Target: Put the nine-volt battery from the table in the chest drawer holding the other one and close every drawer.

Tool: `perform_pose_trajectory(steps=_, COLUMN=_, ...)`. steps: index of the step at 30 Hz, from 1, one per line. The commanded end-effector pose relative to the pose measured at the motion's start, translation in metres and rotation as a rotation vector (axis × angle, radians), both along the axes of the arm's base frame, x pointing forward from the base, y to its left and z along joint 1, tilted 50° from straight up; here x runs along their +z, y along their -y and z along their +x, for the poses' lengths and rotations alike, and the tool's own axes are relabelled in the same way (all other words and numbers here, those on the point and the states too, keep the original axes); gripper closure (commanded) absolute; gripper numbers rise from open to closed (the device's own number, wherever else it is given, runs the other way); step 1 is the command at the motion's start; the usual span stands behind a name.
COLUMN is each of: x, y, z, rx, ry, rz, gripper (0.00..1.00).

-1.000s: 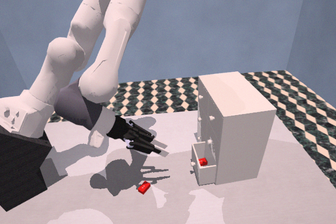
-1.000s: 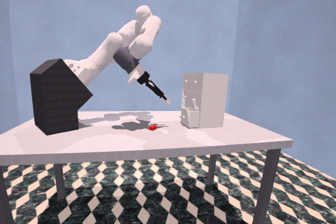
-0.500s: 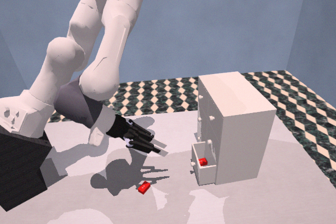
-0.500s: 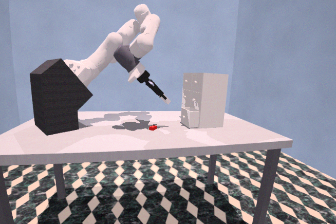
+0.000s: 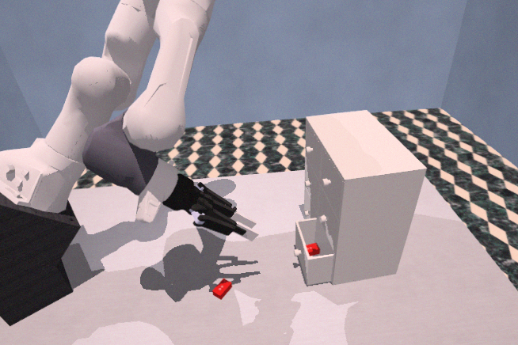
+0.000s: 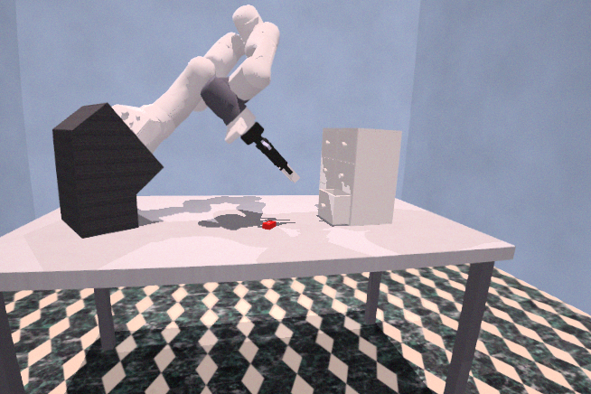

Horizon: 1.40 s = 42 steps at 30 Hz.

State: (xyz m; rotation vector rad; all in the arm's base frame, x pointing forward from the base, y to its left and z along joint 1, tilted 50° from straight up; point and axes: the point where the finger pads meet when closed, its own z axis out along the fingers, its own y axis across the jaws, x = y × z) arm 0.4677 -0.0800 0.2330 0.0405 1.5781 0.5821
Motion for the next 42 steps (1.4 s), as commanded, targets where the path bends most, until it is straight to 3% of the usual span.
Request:
perform_pose_trajectory(steps=1, x=-0.0059, y=-0.0004, z=-0.0025, rx=0.004, ry=-0.027, rz=0.006, gripper=0.8)
perform_pose_trajectory(steps=42, x=-0.0084, y=0.0026, z=-0.0124, rx=0.027, ry=-0.085, rz=-0.013, gripper=0.8)
